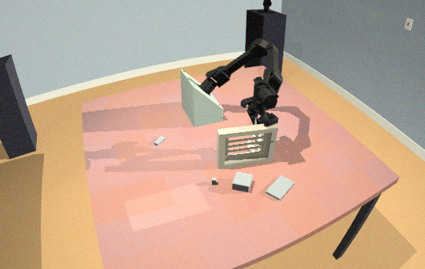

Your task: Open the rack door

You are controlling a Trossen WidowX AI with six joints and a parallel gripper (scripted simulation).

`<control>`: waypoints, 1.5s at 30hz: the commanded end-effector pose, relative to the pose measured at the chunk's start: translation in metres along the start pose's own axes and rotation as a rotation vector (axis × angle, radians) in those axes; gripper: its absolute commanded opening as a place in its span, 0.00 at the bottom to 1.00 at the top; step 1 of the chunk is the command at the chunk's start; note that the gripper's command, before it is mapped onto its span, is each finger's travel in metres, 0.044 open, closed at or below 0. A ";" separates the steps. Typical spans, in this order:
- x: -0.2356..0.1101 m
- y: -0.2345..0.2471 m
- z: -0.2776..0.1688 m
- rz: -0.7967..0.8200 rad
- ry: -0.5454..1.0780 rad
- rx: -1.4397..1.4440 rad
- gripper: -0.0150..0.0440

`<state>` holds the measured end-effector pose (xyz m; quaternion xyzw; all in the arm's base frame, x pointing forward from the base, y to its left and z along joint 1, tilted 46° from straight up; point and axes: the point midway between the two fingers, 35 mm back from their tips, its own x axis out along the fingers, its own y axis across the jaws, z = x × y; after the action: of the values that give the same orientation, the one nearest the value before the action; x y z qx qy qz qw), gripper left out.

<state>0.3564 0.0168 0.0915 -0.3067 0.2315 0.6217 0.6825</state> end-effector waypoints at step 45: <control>0.000 -0.001 -0.001 -0.008 0.000 1.683 0.76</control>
<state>0.3578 0.0166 0.0918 0.2645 0.6006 0.2762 0.7021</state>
